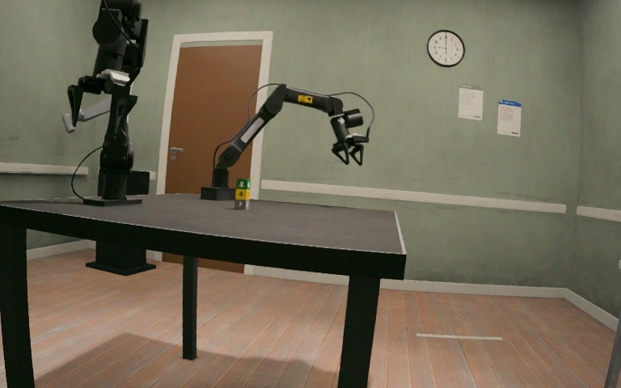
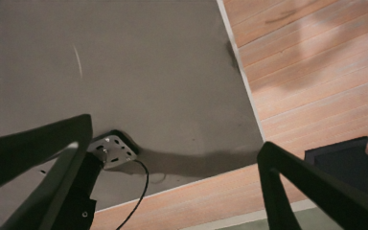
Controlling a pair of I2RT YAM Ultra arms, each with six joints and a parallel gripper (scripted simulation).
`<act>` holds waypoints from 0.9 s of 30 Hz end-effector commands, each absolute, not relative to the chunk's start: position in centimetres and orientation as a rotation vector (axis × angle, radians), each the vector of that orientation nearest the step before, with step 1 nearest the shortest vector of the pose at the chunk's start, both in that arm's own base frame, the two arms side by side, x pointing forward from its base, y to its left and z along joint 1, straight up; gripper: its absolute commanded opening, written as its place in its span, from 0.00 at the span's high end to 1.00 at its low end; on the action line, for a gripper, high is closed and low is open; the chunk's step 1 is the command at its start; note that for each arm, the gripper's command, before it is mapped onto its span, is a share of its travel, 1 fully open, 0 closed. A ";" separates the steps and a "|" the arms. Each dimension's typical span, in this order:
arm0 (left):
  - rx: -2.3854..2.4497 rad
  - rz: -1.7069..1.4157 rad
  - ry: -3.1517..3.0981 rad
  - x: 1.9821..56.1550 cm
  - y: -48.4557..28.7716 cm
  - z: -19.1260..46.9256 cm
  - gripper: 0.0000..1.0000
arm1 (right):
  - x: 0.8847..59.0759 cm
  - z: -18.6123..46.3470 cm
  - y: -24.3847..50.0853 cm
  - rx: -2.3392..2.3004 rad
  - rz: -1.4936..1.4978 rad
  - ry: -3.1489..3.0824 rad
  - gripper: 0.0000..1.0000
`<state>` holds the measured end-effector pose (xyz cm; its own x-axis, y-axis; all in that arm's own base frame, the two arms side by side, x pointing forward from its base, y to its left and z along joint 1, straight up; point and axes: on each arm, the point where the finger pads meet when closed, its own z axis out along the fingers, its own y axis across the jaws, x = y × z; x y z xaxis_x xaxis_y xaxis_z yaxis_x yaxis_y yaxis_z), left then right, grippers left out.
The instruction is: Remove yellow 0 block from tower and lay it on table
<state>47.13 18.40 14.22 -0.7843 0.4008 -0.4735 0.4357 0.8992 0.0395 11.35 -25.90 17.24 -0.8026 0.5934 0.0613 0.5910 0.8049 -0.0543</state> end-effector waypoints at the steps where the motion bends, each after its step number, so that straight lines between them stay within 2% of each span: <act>1: 0.607 -0.087 2.570 47.2 18.4 14.7 0.00 | 11.4 17.4 -26.0 -0.959 0.058 -2.917 0.00; 18: 0.607 -0.087 2.570 47.2 18.4 14.7 0.00 | 11.4 17.4 -26.0 -0.959 0.058 -2.917 0.00; 23: 0.720 0.045 2.585 47.8 18.0 14.4 0.00 | 12.5 18.1 -24.6 -0.960 0.057 -2.938 0.00; 27: 0.953 0.173 2.582 49.3 13.6 13.4 0.00 | 15.6 20.1 -21.7 -0.853 0.123 -3.040 0.00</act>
<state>47.77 17.34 13.03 -0.7707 0.5159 -0.3740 0.5022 0.8530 0.1418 13.68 -24.26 17.70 -0.8348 0.5489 0.0421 0.5463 0.8355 -0.0600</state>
